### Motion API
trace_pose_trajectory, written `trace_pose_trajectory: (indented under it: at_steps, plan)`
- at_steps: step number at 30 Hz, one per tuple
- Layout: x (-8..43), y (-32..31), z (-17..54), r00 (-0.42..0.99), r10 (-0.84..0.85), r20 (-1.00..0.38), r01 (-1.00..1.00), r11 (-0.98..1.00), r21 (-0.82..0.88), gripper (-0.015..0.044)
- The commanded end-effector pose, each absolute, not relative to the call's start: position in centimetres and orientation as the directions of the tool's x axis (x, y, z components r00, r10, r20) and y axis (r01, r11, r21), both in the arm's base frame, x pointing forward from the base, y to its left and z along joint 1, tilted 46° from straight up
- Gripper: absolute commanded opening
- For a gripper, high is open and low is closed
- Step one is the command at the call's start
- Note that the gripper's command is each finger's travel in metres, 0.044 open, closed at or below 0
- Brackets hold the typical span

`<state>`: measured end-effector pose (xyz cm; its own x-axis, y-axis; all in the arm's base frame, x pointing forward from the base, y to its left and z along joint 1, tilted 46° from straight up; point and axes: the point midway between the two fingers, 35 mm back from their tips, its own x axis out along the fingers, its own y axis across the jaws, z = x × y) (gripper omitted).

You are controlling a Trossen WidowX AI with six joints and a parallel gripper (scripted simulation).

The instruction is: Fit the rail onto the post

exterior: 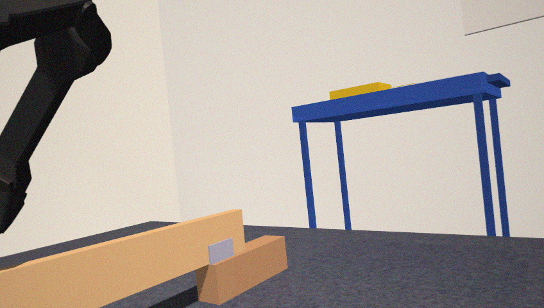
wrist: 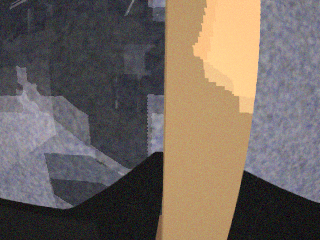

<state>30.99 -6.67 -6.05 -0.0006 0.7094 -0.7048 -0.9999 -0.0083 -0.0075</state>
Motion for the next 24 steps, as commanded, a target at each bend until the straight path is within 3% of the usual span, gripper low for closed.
trace_pose_trajectory:
  at_steps: [1, 24]
  plan:
    - [31.05, -6.96, -6.1, 0.006, 0.707, -0.707, -1.0, -0.005, -0.013, 0.0]
    - [31.03, -6.36, -5.93, 0.006, 0.707, -0.707, -1.0, -0.005, -0.013, 0.0]
